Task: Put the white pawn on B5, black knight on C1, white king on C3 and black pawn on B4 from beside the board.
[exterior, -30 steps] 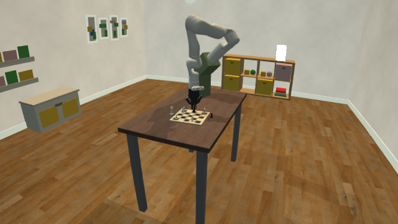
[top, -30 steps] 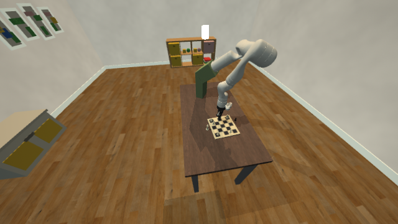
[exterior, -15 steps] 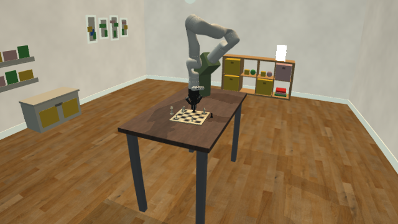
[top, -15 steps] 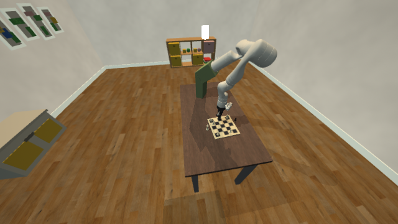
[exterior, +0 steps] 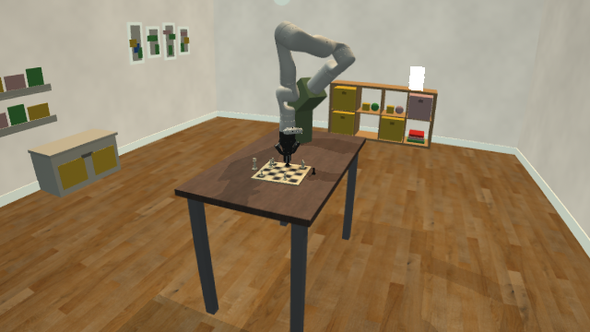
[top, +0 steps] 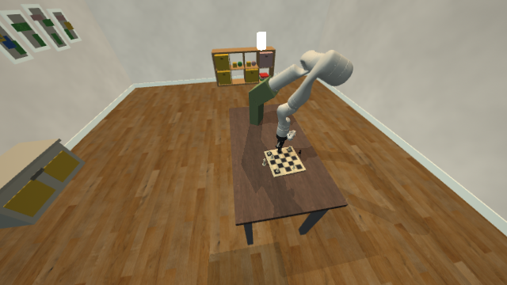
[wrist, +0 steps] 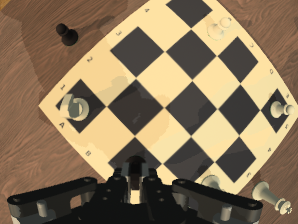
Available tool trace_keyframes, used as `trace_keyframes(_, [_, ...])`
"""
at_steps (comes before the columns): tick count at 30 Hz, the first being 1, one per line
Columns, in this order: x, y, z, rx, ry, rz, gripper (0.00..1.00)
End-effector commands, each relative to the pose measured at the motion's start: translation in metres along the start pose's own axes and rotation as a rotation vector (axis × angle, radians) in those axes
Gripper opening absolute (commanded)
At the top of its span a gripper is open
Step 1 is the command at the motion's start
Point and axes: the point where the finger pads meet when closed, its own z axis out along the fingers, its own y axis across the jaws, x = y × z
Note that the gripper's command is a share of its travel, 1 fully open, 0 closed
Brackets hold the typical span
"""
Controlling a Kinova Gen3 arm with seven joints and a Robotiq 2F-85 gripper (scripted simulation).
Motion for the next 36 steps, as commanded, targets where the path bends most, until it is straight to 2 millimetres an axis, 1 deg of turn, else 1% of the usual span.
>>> trace_keyframes(1, [-0.0015, 0.0015, 0.0009, -0.005, -0.001, 0.000, 0.00])
trace_keyframes(36, [-0.0012, -0.0014, 0.0005, -0.002, -0.004, 0.001, 0.00])
